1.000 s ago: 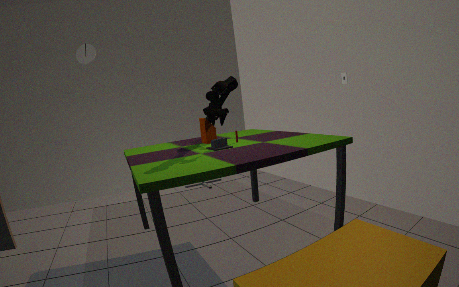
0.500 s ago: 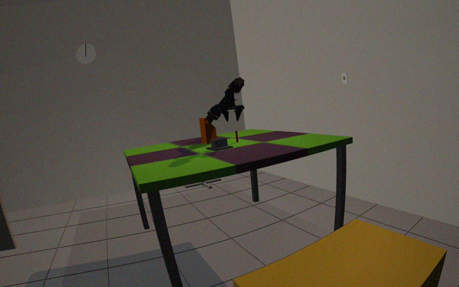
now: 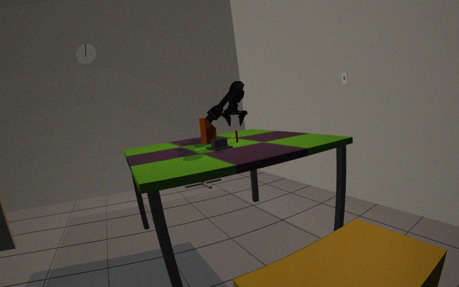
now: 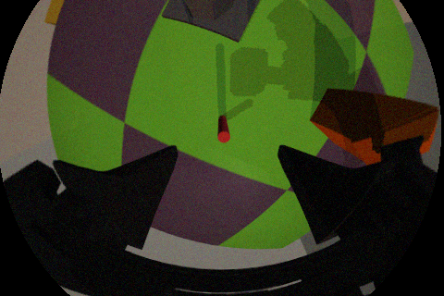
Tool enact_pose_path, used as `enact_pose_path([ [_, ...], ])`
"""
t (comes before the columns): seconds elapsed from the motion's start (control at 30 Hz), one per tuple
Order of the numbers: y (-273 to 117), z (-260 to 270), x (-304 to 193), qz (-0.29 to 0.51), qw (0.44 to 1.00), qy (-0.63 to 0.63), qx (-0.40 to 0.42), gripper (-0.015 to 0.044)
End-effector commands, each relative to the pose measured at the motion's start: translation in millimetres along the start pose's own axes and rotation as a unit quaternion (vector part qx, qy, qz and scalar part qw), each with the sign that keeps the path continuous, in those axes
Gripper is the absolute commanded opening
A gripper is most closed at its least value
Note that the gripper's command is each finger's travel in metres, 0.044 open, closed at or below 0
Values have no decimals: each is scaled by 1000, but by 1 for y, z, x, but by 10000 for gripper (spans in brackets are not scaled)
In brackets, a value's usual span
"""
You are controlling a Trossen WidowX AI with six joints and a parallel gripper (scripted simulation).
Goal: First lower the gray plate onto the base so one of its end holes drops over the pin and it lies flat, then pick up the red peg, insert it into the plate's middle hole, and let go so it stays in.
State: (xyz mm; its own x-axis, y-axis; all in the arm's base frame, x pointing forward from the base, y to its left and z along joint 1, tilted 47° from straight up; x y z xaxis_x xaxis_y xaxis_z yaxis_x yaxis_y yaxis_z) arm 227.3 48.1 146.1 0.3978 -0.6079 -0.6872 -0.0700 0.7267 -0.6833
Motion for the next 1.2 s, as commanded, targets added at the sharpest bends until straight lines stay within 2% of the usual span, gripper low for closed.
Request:
enact_pose_path([
  [0.0, 7, 0, -1, 0, 1000, 2, 5, 440],
  [1.17, 66, 2, -2, 0, 1000, 2, 5, 440],
])
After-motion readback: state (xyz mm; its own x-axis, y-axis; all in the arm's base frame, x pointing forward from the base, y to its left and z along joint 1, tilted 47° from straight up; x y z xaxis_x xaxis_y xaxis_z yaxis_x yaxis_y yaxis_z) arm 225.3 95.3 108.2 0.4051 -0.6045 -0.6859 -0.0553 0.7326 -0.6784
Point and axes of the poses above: the point midway between the two fingers, 35 mm back from their tips, its own y axis out along the fingers, its own z axis across the jaws, x = y × z, the point moved 8 cm from there along -y, back along the fingers, and after that the axes turned 9 degrees about y, right-handed, at the moved point
